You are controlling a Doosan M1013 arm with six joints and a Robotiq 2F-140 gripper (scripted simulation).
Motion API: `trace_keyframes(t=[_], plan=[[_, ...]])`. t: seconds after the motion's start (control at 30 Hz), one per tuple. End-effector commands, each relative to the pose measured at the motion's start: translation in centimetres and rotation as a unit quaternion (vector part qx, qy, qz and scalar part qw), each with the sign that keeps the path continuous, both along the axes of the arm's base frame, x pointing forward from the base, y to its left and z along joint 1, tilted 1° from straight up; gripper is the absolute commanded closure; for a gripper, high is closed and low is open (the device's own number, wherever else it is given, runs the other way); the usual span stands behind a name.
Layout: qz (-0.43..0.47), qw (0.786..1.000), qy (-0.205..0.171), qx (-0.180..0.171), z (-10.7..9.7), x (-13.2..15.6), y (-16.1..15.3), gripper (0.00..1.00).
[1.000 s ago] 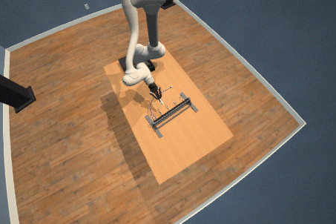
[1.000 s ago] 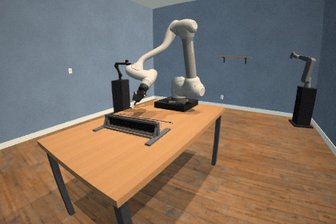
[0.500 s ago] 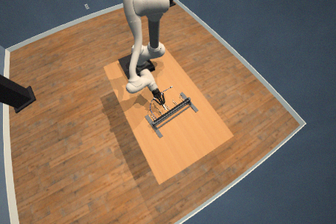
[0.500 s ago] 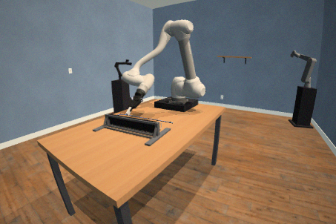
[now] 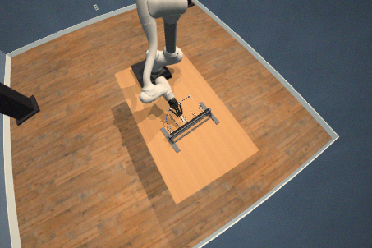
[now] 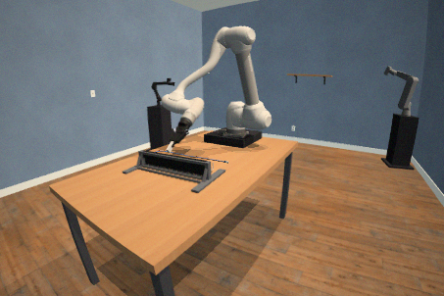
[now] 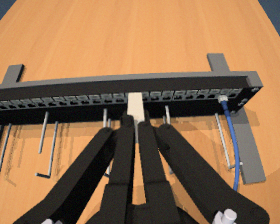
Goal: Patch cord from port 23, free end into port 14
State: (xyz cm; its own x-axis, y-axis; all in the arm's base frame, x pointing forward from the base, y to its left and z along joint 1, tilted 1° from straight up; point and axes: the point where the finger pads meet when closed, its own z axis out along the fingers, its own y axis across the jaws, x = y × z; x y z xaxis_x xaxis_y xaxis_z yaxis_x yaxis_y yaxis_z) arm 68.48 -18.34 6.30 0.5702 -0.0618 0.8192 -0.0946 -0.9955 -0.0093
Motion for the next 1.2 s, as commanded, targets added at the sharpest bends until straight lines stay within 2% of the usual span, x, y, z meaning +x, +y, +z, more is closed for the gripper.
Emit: trace_keyframes(t=[0.0, 0.9, 1.17], plan=[[0.0, 1.0, 0.0, 0.0, 0.0, 0.0, 0.0, 1.0], [0.0, 1.0, 0.0, 0.0, 0.0, 0.0, 0.0, 1.0], [0.0, 1.0, 0.0, 0.0, 1.1, -1.5, 0.1, 1.0]])
